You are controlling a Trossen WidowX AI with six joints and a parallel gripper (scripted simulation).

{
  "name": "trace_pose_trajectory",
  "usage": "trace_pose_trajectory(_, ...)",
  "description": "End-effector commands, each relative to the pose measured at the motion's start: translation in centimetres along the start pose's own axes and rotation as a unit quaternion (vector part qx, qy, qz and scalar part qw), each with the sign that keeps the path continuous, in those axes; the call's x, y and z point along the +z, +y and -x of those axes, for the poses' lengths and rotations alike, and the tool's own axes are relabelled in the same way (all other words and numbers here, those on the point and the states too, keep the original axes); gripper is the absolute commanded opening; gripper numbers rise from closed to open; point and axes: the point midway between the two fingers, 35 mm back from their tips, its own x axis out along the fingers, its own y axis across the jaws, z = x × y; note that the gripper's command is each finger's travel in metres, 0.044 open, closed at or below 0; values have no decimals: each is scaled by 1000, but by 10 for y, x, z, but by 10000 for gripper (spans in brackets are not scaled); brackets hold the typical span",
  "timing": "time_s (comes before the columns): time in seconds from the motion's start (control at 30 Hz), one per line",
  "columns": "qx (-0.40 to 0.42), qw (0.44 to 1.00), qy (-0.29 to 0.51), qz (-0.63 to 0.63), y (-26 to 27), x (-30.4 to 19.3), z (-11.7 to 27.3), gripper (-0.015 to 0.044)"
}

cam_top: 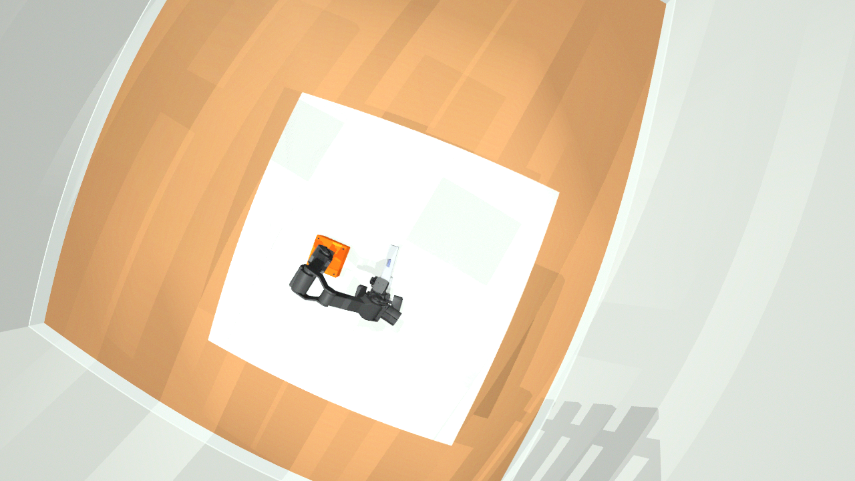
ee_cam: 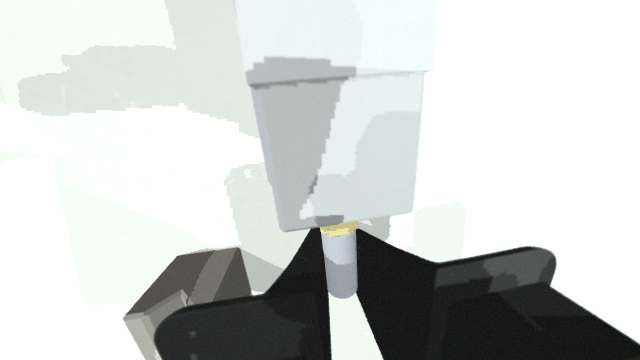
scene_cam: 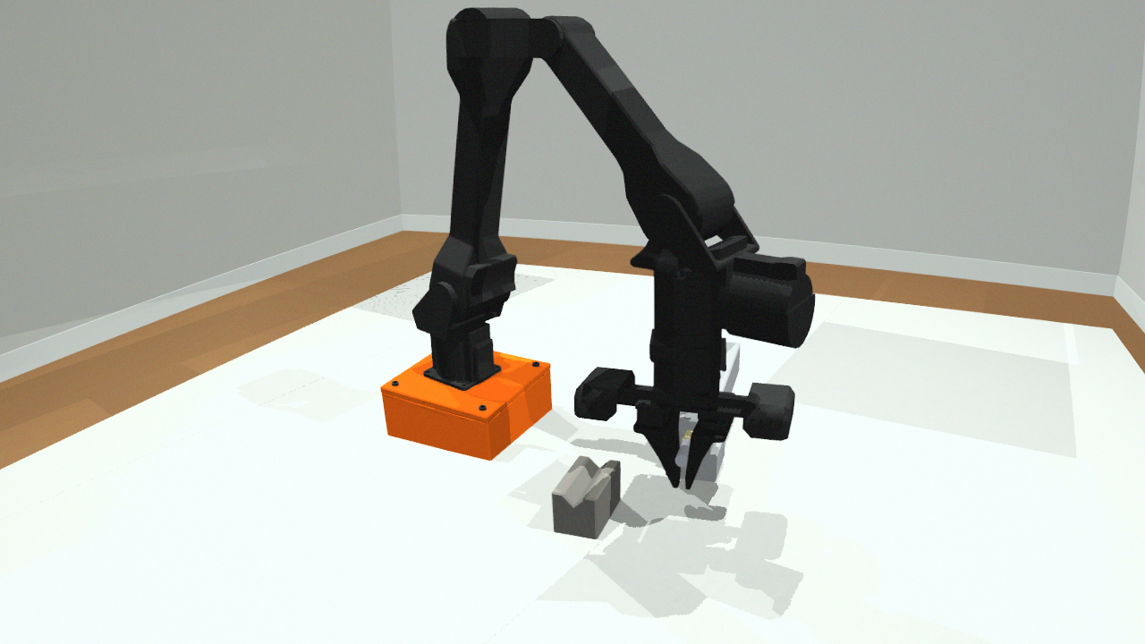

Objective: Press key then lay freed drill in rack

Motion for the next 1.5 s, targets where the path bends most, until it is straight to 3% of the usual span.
trace_pose_trajectory(0.0, 0, 1000, -1, 2, -1, -5, 0, 0)
trace_pose_trajectory(0.73, 0, 1000, 0, 2, -3, -39, -2, 0)
trace_pose_trajectory(1.27, 1, 1000, 0, 2, -1, -31, -3, 420)
trace_pose_trajectory(1.47, 0, 1000, 0, 2, -2, -28, -3, 440)
